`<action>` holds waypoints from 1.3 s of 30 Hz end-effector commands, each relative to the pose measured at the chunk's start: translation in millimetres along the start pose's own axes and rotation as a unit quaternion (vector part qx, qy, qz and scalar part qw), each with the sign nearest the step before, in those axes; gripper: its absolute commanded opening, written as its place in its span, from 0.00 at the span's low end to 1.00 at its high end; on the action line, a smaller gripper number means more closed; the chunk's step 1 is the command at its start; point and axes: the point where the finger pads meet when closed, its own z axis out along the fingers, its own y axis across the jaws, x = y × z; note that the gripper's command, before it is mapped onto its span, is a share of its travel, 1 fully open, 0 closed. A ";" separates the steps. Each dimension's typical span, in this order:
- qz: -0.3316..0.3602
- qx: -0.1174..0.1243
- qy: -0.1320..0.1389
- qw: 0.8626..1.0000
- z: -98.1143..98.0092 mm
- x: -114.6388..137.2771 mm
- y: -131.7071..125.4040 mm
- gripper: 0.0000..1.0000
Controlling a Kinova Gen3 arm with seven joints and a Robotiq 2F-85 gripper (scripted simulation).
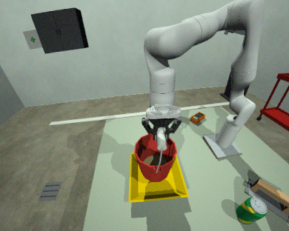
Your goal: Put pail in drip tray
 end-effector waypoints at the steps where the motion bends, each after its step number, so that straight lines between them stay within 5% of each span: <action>1: 0.000 0.000 0.000 1.000 2.3 -0.1 -0.3 0.10; 39: 0.000 0.000 0.000 1.000 41.5 0.1 -0.3 0.10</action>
